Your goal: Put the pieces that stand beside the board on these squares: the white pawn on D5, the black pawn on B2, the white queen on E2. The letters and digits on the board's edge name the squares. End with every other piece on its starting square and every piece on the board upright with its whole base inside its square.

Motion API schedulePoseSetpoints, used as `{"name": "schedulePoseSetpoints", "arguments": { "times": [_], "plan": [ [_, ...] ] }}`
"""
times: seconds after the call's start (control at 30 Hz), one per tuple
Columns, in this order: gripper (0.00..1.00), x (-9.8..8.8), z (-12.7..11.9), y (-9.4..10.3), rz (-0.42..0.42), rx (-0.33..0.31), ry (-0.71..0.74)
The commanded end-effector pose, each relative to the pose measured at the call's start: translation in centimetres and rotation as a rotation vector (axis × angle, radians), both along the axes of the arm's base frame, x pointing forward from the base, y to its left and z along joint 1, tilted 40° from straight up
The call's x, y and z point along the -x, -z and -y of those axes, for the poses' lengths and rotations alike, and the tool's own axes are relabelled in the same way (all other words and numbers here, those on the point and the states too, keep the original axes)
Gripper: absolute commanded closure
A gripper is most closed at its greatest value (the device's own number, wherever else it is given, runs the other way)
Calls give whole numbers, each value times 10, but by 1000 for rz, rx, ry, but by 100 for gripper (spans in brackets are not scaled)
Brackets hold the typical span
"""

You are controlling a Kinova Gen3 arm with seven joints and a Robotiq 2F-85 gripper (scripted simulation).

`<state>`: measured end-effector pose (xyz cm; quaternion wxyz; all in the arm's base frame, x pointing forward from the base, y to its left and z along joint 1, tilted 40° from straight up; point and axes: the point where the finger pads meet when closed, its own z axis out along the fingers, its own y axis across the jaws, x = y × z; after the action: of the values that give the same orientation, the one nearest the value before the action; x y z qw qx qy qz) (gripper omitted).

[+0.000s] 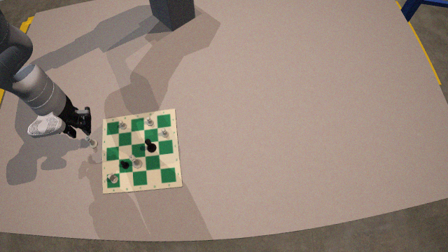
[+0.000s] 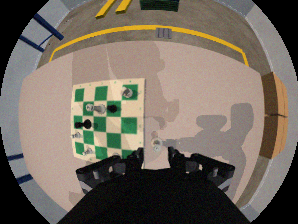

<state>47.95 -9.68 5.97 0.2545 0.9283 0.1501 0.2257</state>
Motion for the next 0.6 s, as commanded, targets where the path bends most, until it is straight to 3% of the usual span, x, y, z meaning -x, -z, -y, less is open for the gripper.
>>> {"name": "schedulePoseSetpoints", "arguments": {
  "times": [0.0,0.57],
  "plan": [
    [59,0,4,3,-4,6,5],
    [59,-8,11,16,-4,6,5]
  ]
}}
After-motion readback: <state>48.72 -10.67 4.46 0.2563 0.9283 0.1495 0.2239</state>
